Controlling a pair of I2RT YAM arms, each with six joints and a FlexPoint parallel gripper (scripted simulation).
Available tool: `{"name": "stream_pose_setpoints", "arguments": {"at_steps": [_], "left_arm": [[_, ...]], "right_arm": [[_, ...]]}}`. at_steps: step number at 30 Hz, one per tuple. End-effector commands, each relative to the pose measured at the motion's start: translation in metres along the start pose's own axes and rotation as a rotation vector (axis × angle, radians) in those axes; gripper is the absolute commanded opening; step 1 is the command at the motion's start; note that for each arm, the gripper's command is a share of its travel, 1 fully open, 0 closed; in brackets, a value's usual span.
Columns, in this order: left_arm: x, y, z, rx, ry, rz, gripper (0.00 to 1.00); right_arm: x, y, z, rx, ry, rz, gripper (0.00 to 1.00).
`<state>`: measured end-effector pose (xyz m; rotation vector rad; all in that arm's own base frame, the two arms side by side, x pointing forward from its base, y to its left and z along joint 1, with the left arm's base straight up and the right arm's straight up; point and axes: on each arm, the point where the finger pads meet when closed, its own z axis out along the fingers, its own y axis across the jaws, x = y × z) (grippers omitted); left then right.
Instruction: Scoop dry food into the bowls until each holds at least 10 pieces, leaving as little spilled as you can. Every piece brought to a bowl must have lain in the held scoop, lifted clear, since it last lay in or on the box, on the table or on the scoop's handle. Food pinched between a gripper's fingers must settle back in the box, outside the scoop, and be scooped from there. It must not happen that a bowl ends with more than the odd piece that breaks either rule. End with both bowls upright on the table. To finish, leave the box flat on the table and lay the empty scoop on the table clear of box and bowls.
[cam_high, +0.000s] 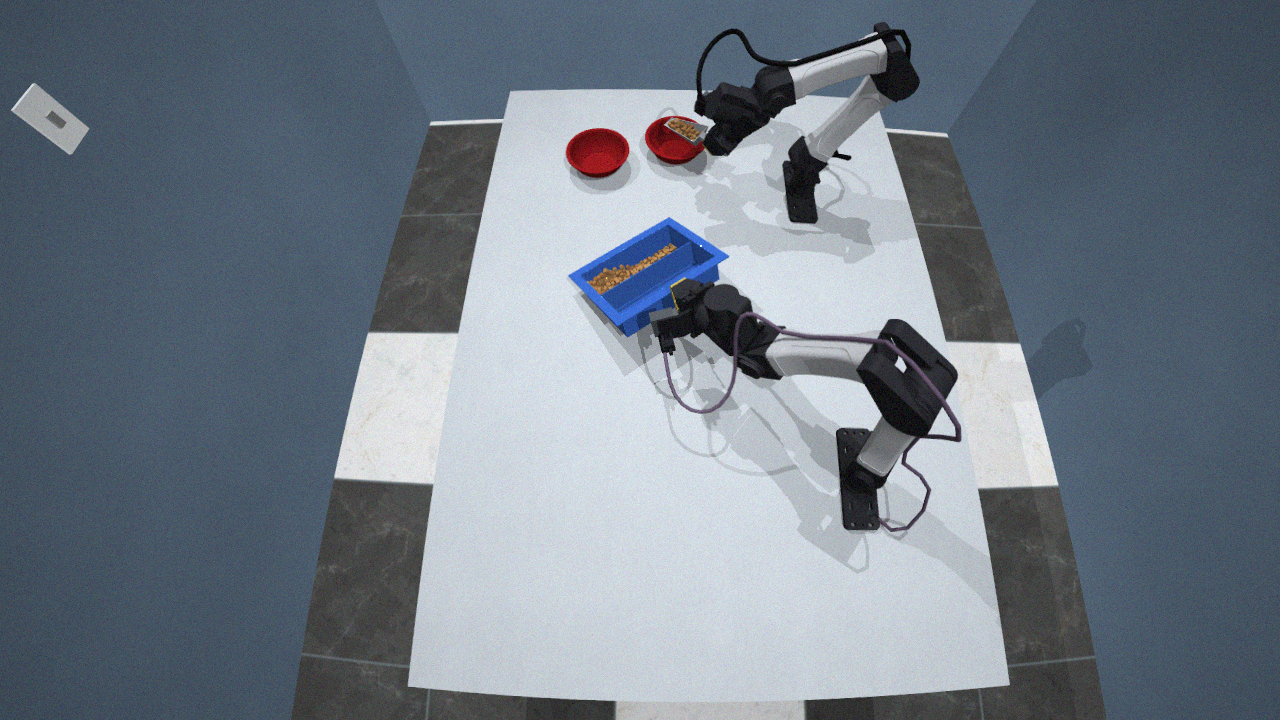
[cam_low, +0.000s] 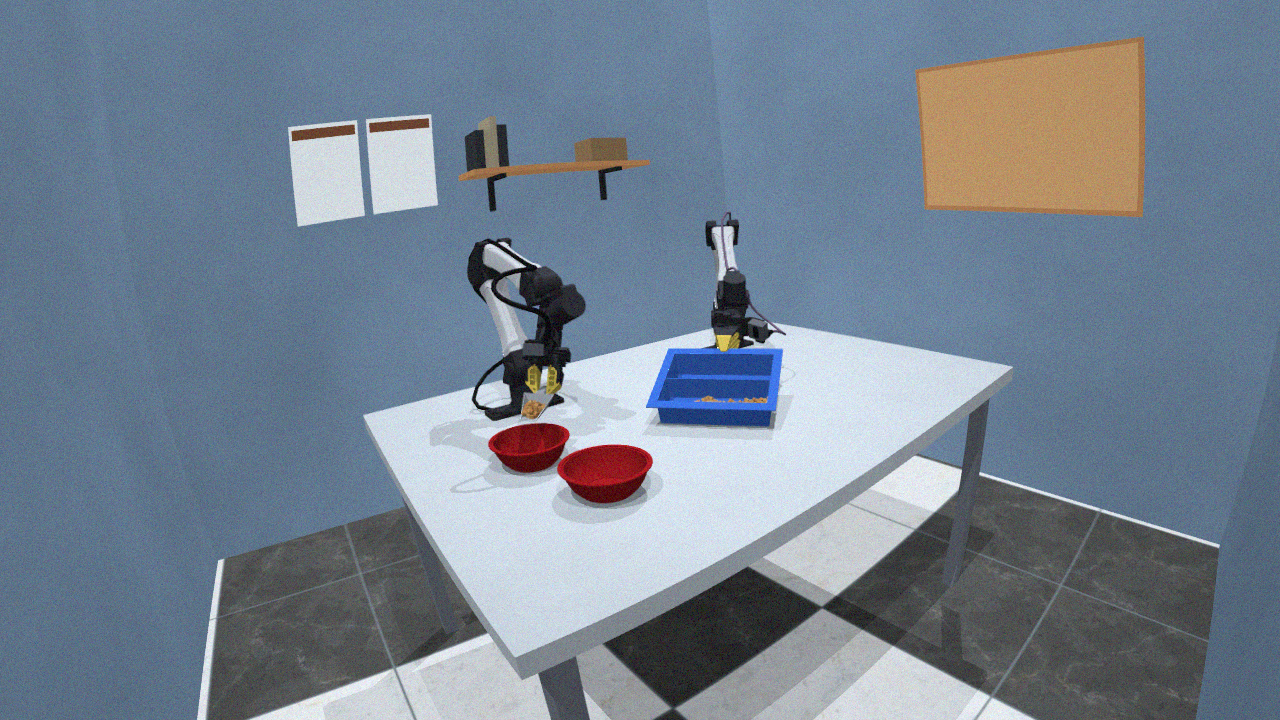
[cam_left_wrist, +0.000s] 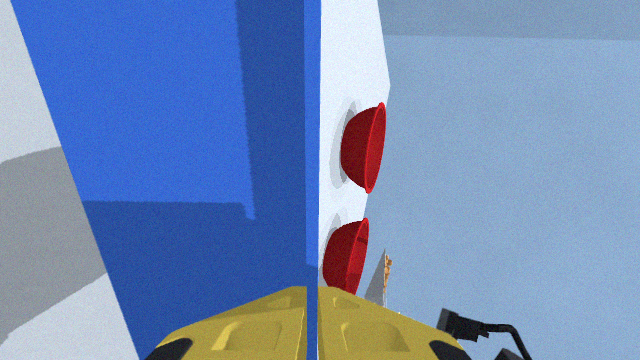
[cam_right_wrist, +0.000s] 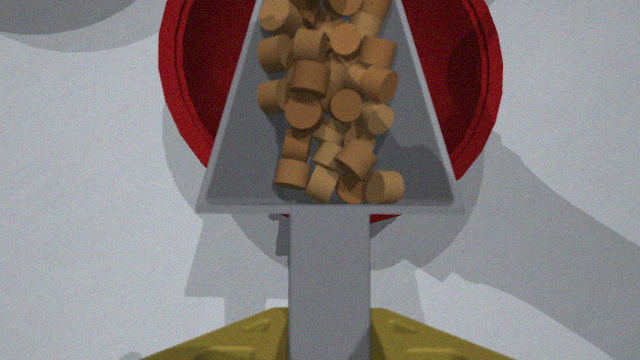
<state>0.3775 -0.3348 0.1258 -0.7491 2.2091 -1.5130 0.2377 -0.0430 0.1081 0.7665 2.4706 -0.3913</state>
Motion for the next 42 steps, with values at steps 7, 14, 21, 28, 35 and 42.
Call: {"name": "stream_pose_setpoints", "arguments": {"at_steps": [7, 14, 21, 28, 35, 42], "left_arm": [[0.0058, -0.0222, 0.0035, 0.059, 0.019, 0.038, 0.00], [0.0058, -0.0222, 0.0035, 0.059, 0.019, 0.038, 0.00], [0.0058, -0.0222, 0.0035, 0.059, 0.019, 0.038, 0.00], [0.0058, -0.0222, 0.0035, 0.059, 0.019, 0.038, 0.00], [0.0058, -0.0222, 0.0035, 0.059, 0.019, 0.038, 0.00], [0.0058, -0.0222, 0.0035, 0.059, 0.019, 0.038, 0.00]], "right_arm": [[-0.0137, 0.0011, -0.0114, -0.053, 0.005, 0.031, 0.00], [-0.0135, 0.0016, -0.0095, -0.063, 0.034, 0.033, 0.00], [-0.0153, 0.0005, -0.0117, -0.089, 0.058, 0.046, 0.00], [-0.0151, 0.0003, -0.0112, -0.100, 0.083, 0.049, 0.00], [-0.0208, 0.0034, -0.0143, -0.127, 0.067, 0.059, 0.00], [-0.0202, 0.0029, -0.0151, -0.120, 0.066, 0.051, 0.00]]}}
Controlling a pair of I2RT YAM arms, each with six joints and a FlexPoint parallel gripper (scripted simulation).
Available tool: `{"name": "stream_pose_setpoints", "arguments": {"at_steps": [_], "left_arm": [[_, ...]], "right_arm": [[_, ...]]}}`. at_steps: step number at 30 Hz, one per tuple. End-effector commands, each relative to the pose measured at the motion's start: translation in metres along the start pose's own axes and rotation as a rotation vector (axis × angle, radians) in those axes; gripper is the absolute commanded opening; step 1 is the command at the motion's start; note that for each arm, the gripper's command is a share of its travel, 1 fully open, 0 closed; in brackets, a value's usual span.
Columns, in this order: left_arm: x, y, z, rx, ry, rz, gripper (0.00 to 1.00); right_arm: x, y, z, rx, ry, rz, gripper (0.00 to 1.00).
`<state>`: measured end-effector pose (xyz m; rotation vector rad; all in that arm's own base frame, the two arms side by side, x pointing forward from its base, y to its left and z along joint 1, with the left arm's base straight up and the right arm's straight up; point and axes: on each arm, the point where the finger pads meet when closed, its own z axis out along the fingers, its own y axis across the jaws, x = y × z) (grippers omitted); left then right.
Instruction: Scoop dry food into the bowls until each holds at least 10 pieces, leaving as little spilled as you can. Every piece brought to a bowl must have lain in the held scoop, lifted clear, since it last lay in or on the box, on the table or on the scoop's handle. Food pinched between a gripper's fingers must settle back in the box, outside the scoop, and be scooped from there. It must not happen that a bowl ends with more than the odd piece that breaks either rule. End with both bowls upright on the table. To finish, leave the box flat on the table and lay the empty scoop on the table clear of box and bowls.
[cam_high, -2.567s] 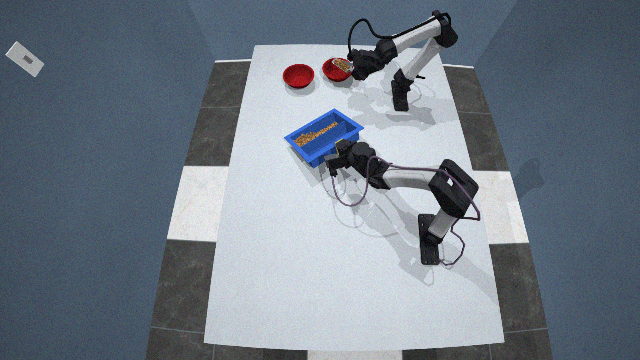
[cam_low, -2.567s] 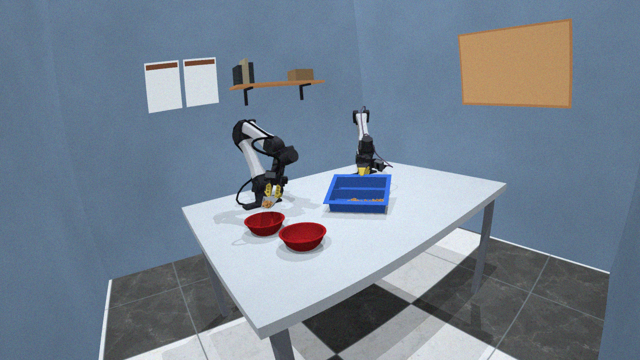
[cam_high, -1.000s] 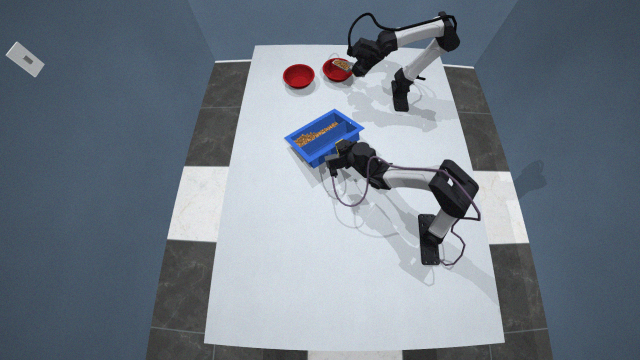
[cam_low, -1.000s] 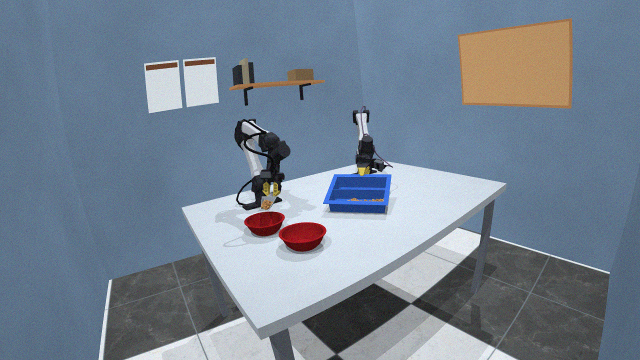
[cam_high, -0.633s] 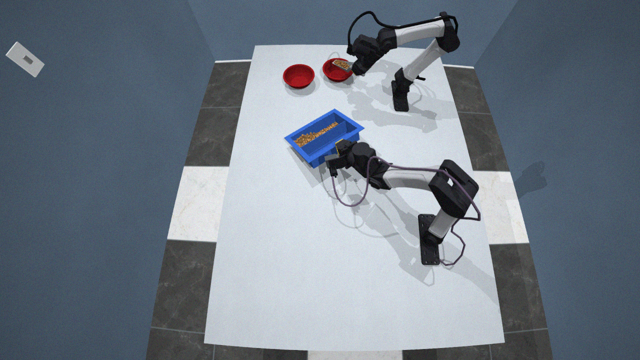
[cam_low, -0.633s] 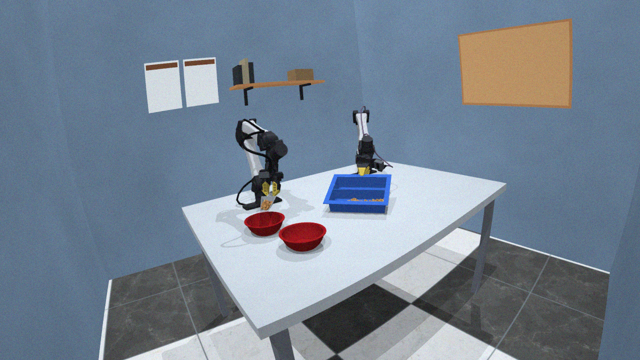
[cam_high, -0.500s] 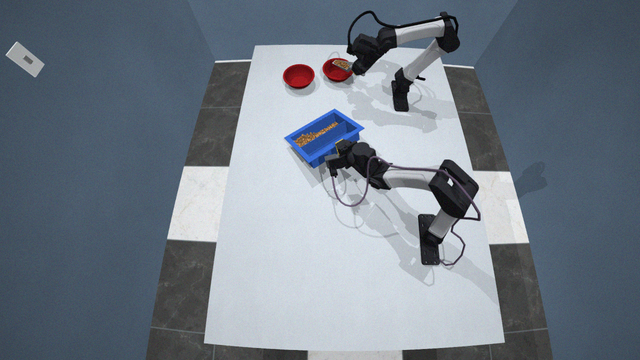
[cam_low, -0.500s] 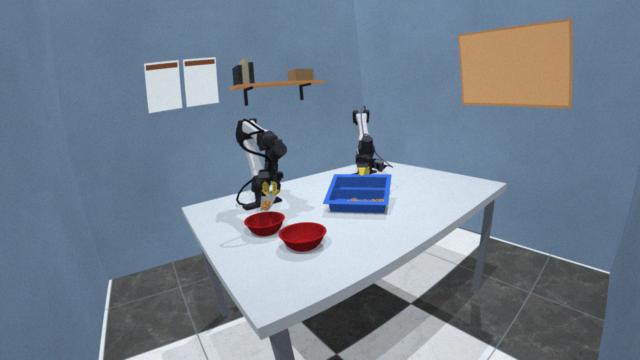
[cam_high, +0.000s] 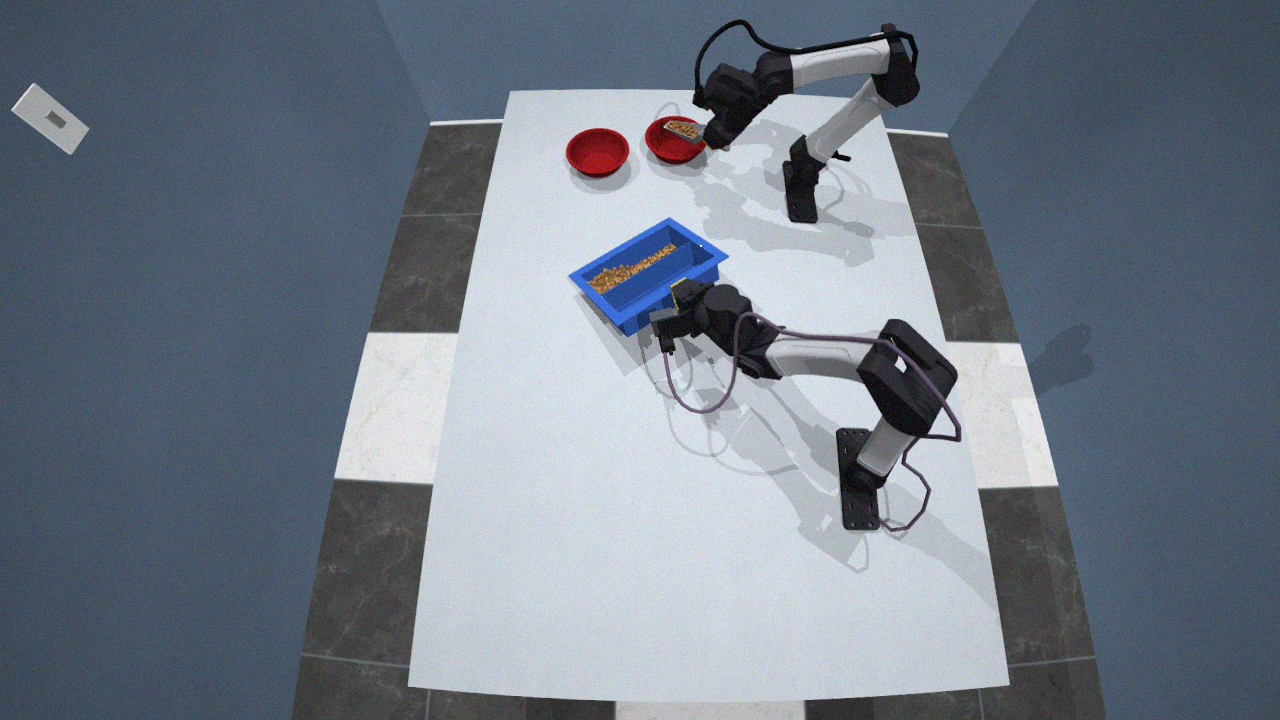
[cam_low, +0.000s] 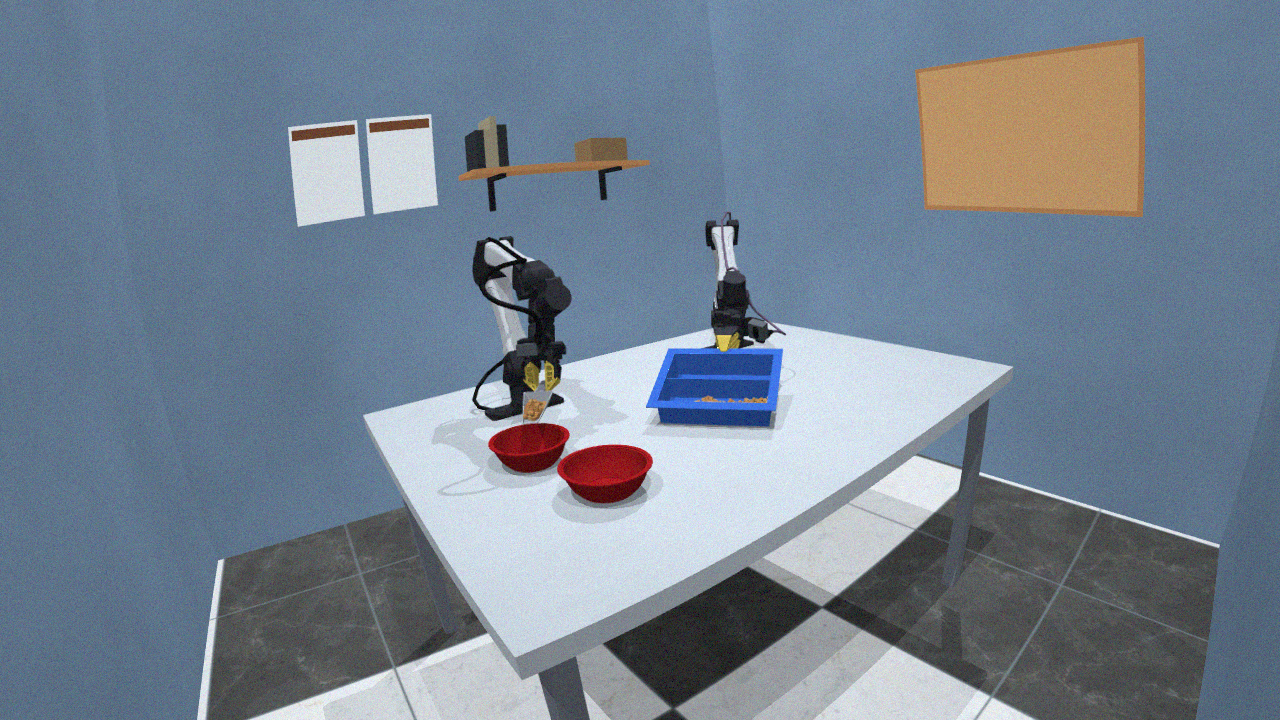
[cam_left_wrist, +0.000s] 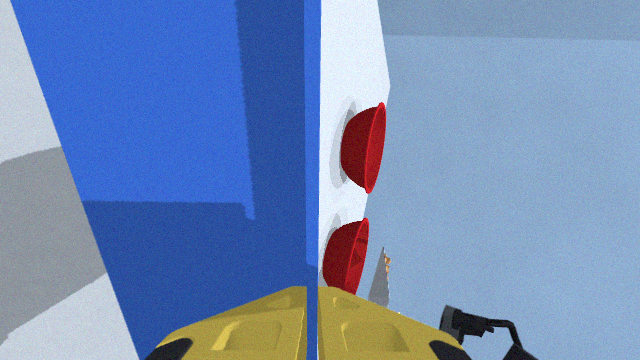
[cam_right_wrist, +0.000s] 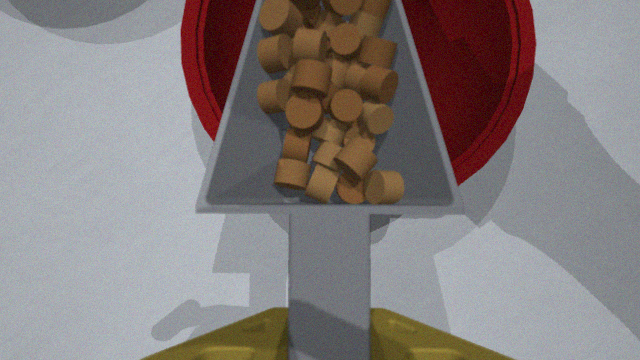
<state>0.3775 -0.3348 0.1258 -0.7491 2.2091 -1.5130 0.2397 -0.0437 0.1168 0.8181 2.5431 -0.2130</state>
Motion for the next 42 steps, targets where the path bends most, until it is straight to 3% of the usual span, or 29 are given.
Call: {"name": "stream_pose_setpoints", "arguments": {"at_steps": [1, 42], "left_arm": [[0.006, -0.022, 0.003, 0.059, 0.019, 0.038, 0.00], [0.006, -0.022, 0.003, 0.059, 0.019, 0.038, 0.00]], "right_arm": [[-0.006, 0.003, -0.005, -0.012, -0.019, 0.000, 0.00], [-0.018, 0.019, -0.012, -0.016, 0.035, 0.179, 0.00]]}}
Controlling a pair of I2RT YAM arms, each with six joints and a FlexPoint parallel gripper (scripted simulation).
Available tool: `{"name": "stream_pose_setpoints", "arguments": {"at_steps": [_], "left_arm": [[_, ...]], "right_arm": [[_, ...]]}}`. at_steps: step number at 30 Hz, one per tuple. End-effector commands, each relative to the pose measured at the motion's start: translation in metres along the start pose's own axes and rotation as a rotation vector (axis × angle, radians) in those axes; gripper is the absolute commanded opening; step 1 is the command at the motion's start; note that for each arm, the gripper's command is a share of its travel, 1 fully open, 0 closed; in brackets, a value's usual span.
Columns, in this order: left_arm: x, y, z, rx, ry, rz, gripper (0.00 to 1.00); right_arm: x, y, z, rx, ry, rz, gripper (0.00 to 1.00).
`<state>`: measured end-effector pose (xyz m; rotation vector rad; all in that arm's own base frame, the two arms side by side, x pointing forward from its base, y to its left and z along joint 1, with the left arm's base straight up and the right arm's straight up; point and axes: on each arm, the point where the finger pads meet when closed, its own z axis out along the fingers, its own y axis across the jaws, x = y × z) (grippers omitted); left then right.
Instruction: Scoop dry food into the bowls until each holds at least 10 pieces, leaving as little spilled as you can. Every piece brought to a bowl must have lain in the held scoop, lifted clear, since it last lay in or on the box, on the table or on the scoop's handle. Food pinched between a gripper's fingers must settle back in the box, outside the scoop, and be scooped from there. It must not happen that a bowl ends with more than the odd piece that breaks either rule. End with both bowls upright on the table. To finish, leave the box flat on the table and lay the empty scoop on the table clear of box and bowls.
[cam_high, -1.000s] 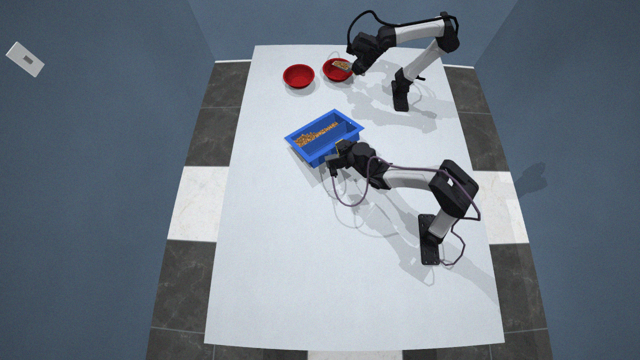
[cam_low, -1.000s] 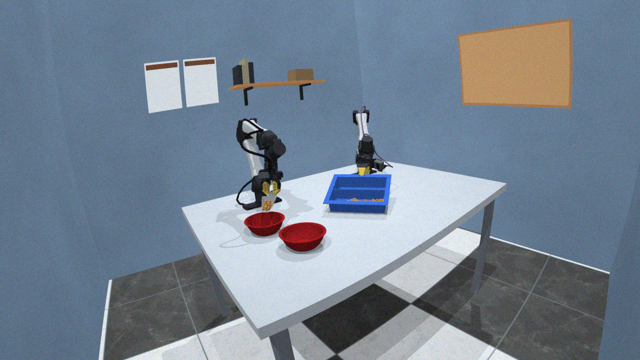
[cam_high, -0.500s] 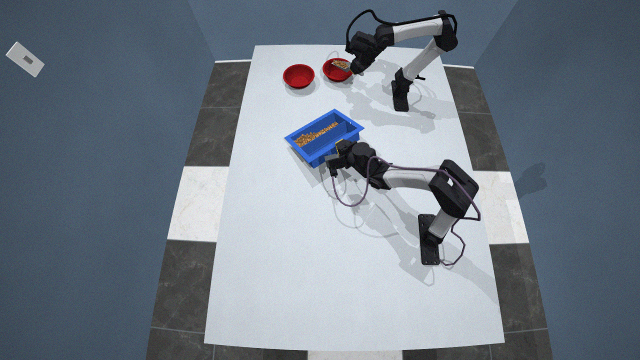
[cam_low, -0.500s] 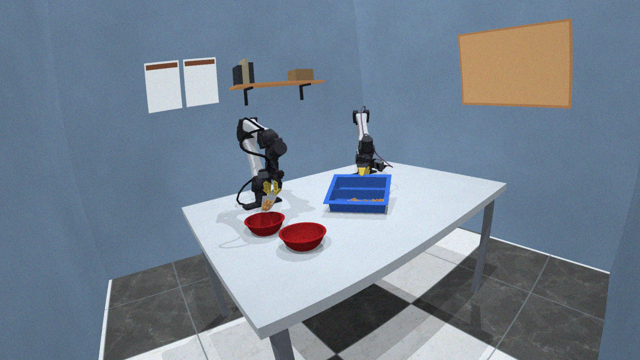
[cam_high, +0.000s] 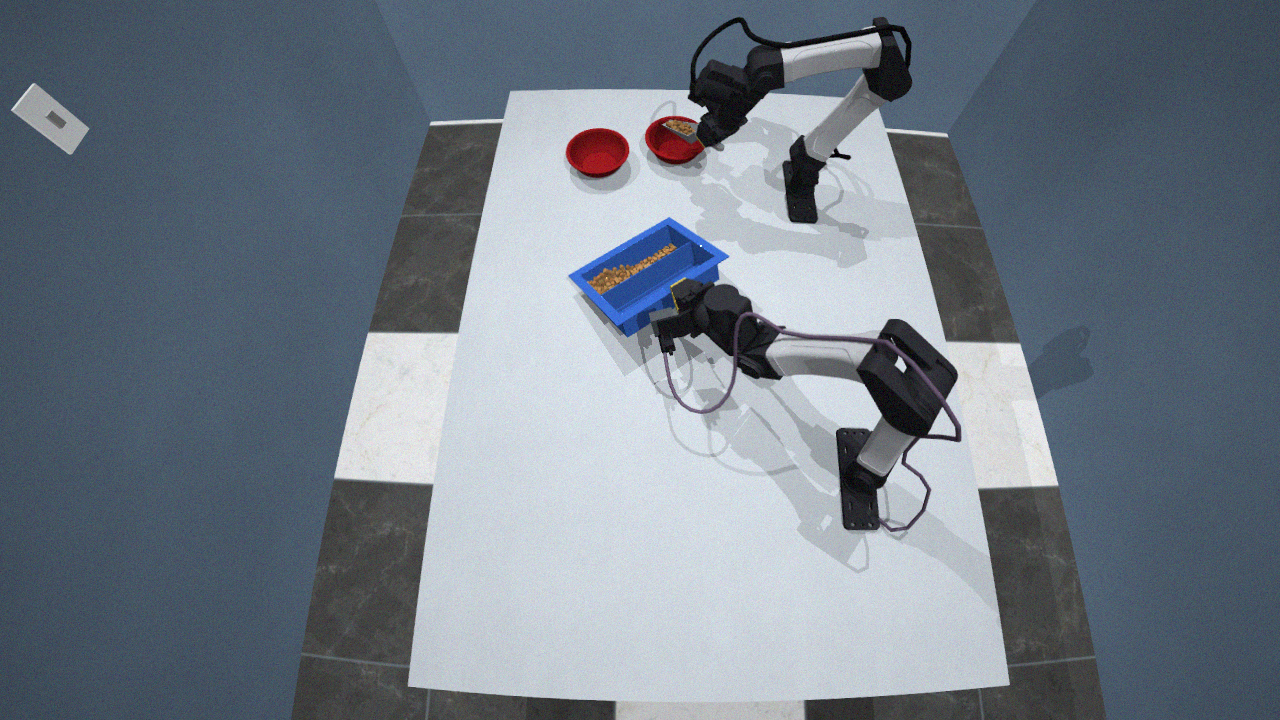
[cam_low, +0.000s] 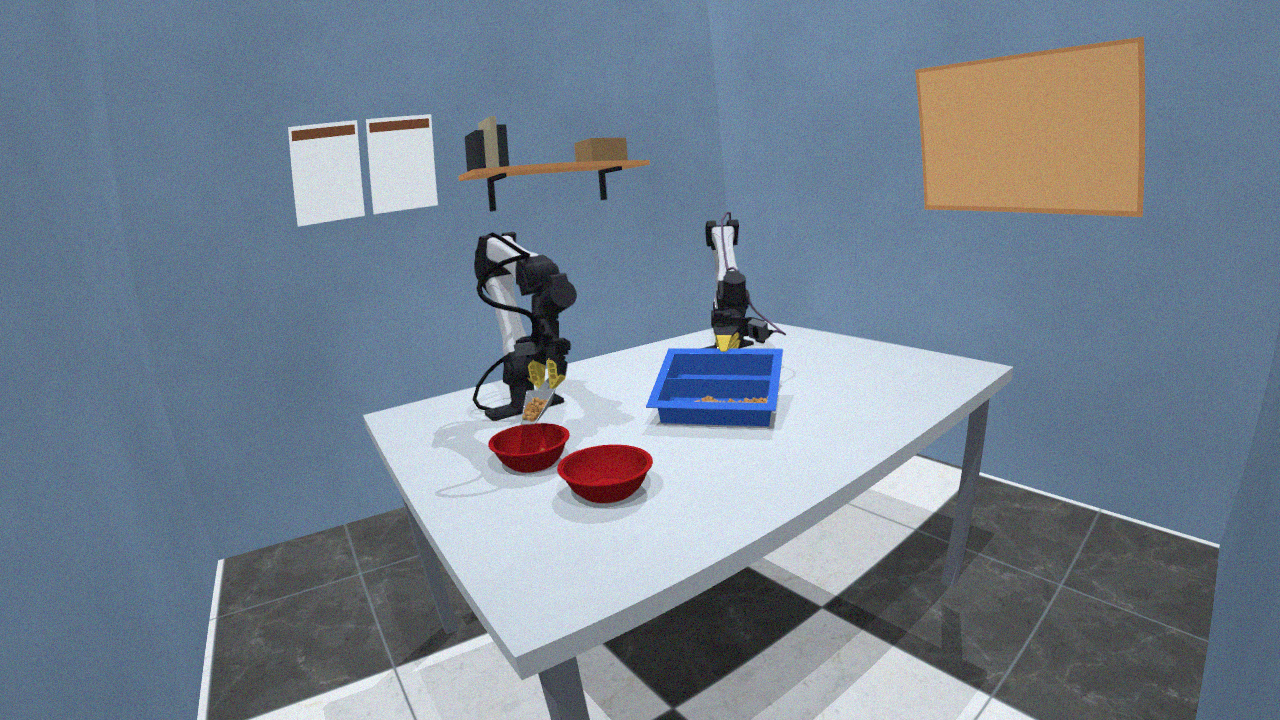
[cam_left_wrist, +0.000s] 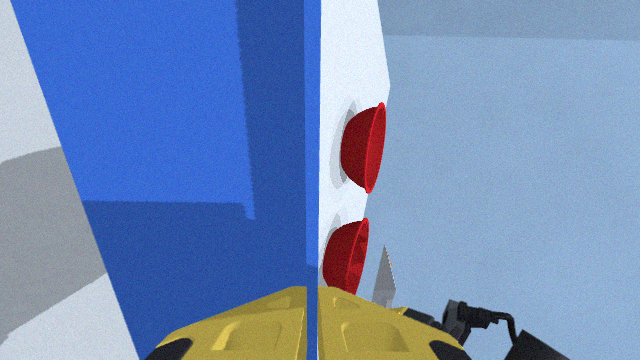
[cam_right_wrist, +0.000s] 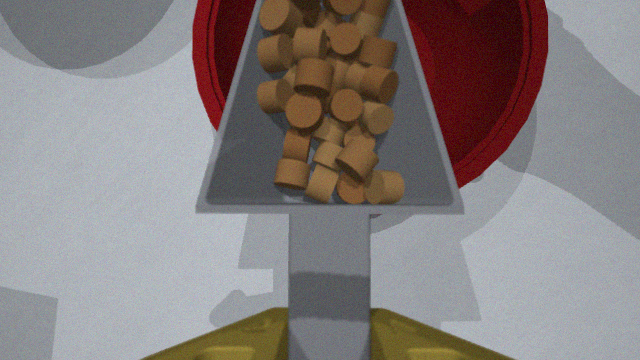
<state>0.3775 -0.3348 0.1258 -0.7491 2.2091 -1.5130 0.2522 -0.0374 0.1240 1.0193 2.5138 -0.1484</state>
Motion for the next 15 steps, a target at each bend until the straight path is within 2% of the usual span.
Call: {"name": "stream_pose_setpoints", "arguments": {"at_steps": [1, 10, 15], "left_arm": [[0.0058, -0.0222, 0.0035, 0.059, 0.019, 0.038, 0.00], [0.0058, -0.0222, 0.0035, 0.059, 0.019, 0.038, 0.00], [0.0058, -0.0222, 0.0035, 0.059, 0.019, 0.038, 0.00]], "right_arm": [[-0.0074, 0.0085, -0.0089, -0.022, -0.009, 0.035, 0.00], [-0.0150, 0.0117, -0.0110, -0.024, -0.023, 0.085, 0.00], [-0.0123, 0.0130, -0.0105, -0.019, 0.010, 0.114, 0.00]]}}
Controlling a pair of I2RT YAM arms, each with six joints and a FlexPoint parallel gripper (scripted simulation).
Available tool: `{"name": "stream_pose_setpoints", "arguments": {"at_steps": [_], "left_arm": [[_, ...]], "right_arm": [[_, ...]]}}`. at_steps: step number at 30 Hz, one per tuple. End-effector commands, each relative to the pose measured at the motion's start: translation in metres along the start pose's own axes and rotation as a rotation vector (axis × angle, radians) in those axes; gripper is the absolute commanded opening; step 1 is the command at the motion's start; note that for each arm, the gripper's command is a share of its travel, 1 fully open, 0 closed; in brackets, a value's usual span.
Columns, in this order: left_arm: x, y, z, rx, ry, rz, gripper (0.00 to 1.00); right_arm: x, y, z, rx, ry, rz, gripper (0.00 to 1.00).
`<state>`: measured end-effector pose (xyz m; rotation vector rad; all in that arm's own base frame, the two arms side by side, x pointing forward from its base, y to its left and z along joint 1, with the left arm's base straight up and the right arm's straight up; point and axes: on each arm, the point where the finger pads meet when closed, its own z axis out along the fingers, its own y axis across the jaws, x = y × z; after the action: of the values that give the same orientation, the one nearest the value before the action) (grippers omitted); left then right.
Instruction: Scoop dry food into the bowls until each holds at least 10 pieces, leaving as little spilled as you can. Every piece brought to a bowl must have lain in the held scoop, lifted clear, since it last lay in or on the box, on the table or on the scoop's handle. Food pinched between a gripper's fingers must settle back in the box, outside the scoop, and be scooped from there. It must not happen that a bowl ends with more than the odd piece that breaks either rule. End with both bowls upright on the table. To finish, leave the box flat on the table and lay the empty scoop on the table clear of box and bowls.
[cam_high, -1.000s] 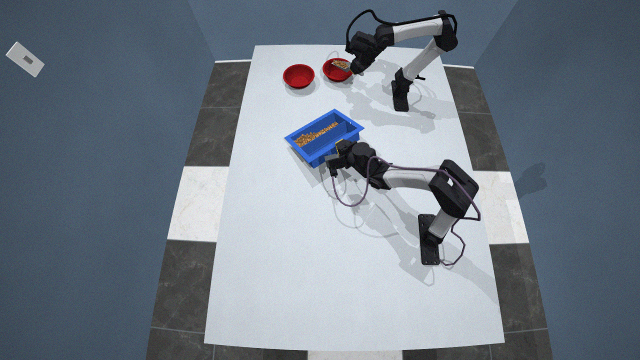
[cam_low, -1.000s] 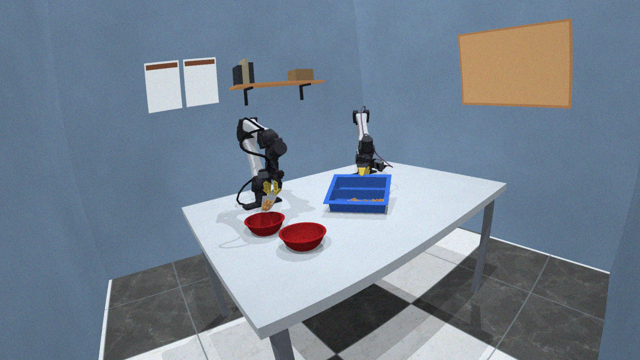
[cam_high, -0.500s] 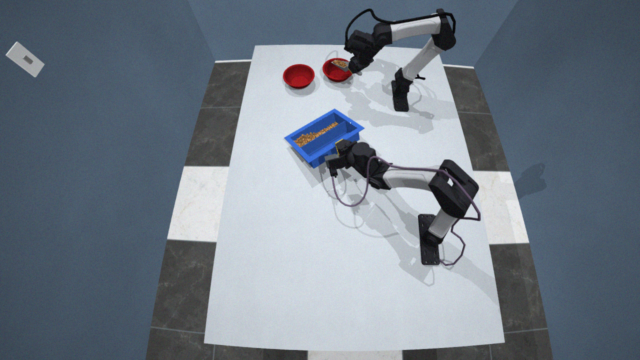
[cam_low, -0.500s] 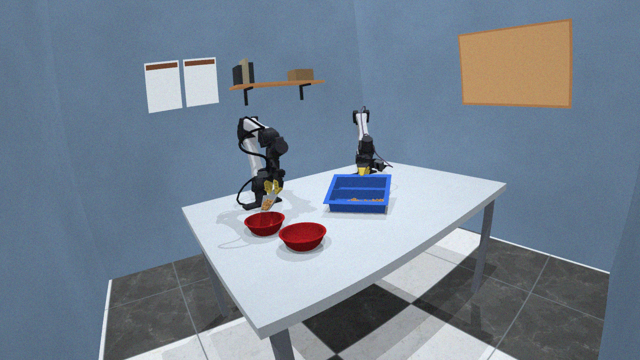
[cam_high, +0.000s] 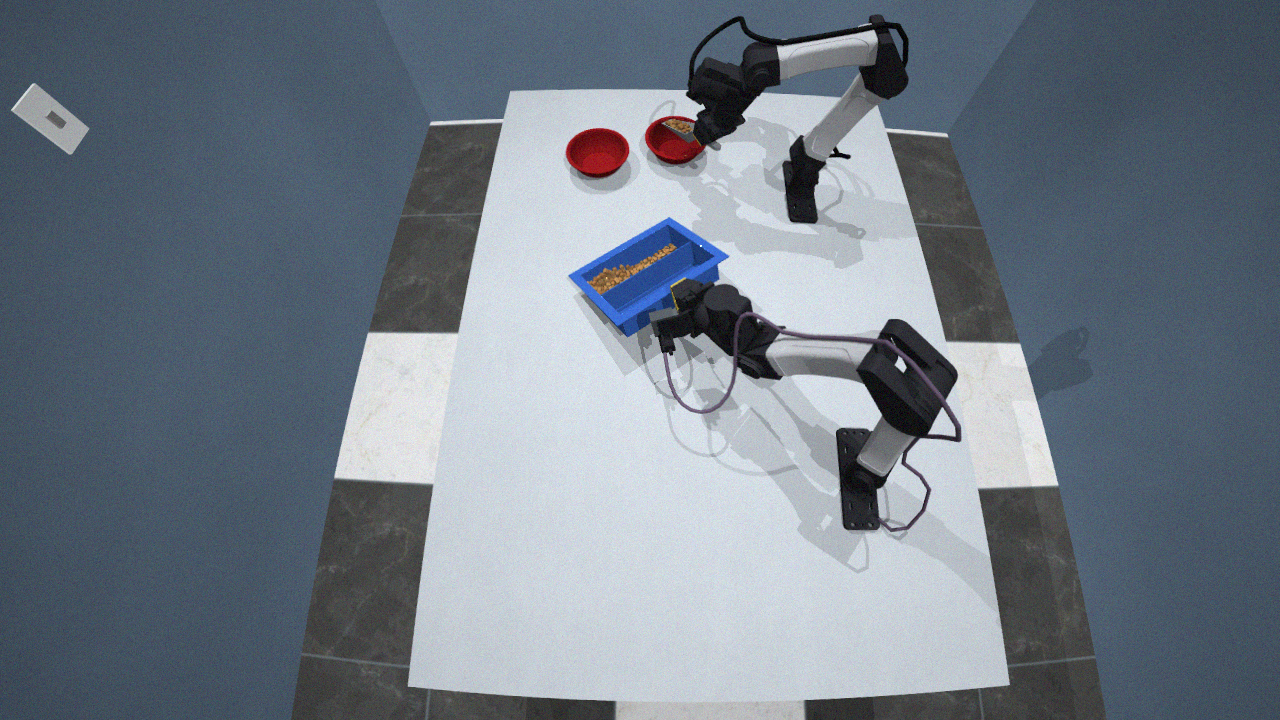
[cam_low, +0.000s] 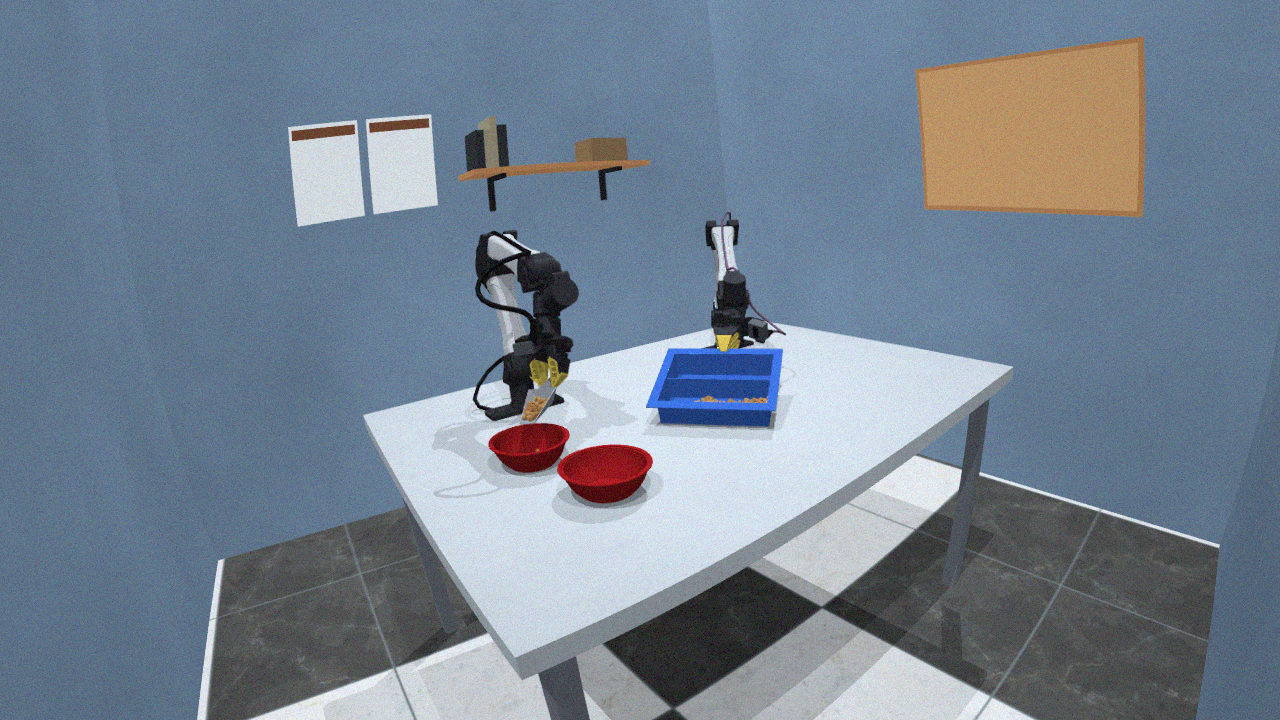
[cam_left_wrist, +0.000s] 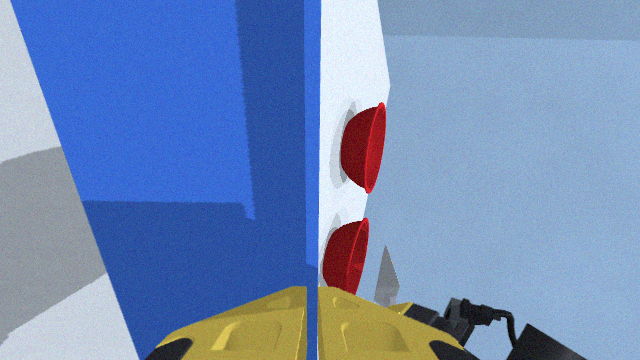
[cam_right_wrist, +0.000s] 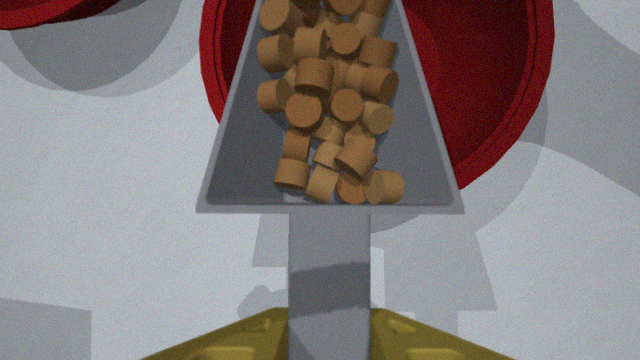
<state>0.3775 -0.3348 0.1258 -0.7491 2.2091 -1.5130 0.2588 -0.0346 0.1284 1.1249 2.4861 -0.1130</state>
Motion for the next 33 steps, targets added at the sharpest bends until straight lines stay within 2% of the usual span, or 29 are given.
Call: {"name": "stream_pose_setpoints", "arguments": {"at_steps": [1, 31, 33], "left_arm": [[0.006, -0.022, 0.003, 0.059, 0.019, 0.038, 0.00], [0.006, -0.022, 0.003, 0.059, 0.019, 0.038, 0.00], [0.006, -0.022, 0.003, 0.059, 0.019, 0.038, 0.00]], "right_arm": [[-0.008, 0.007, -0.008, -0.017, -0.009, 0.040, 0.00], [-0.016, 0.019, -0.012, -0.014, 0.037, 0.210, 0.00], [-0.007, 0.009, -0.006, -0.023, -0.009, 0.087, 0.00]]}}
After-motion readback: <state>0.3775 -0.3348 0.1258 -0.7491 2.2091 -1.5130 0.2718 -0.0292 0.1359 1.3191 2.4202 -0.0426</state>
